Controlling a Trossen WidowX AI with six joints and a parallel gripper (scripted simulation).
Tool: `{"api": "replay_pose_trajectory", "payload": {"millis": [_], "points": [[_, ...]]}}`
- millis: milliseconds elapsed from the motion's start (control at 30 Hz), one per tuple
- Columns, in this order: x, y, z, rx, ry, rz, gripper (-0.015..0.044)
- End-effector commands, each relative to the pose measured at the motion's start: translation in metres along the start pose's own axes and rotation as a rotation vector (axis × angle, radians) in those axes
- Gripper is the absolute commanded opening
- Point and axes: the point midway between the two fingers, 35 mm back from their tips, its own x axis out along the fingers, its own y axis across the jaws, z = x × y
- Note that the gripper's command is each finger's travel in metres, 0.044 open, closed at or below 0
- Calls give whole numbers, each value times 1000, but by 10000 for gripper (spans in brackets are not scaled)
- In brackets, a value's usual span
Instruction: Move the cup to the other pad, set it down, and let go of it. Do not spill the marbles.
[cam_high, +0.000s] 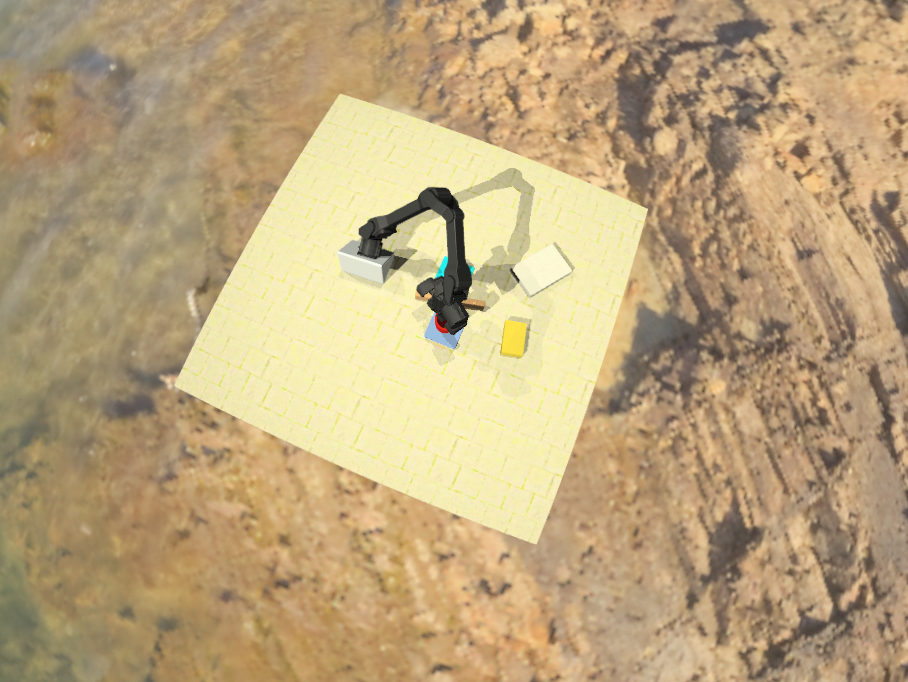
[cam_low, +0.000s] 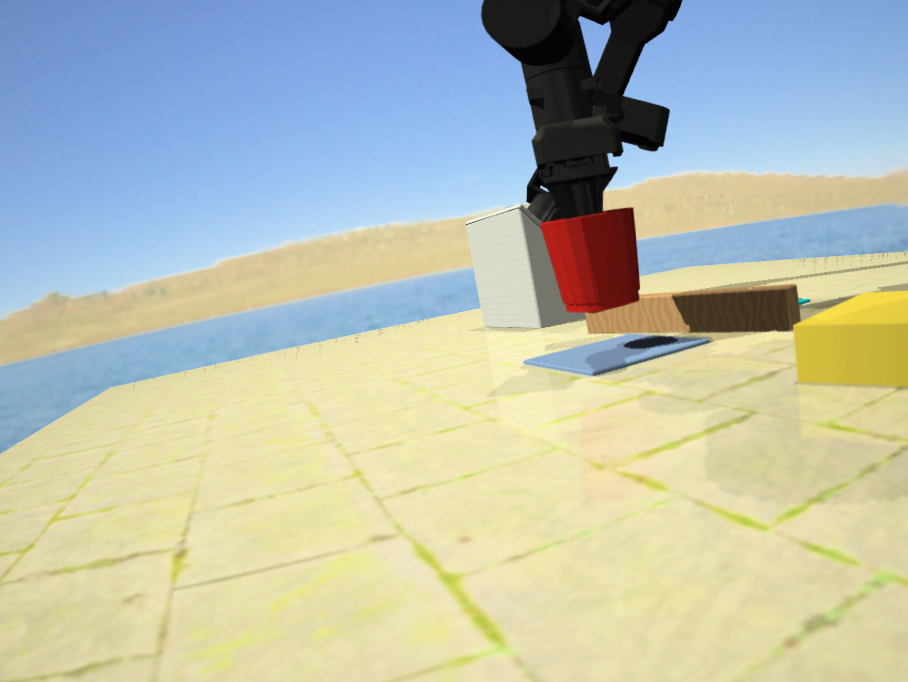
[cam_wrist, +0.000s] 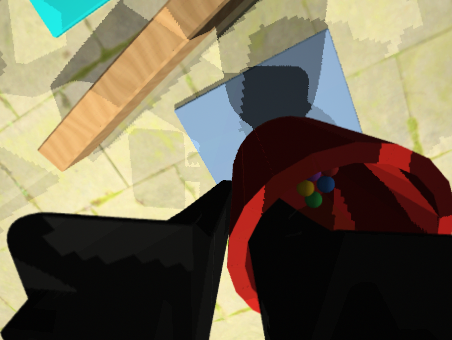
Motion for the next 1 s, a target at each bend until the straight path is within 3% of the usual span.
{"api": "replay_pose_trajectory", "payload": {"millis": [0,967], "points": [[-20,0,0,-8,4,-8,0],[-19,4,2,-1,-1,-6,0]]}}
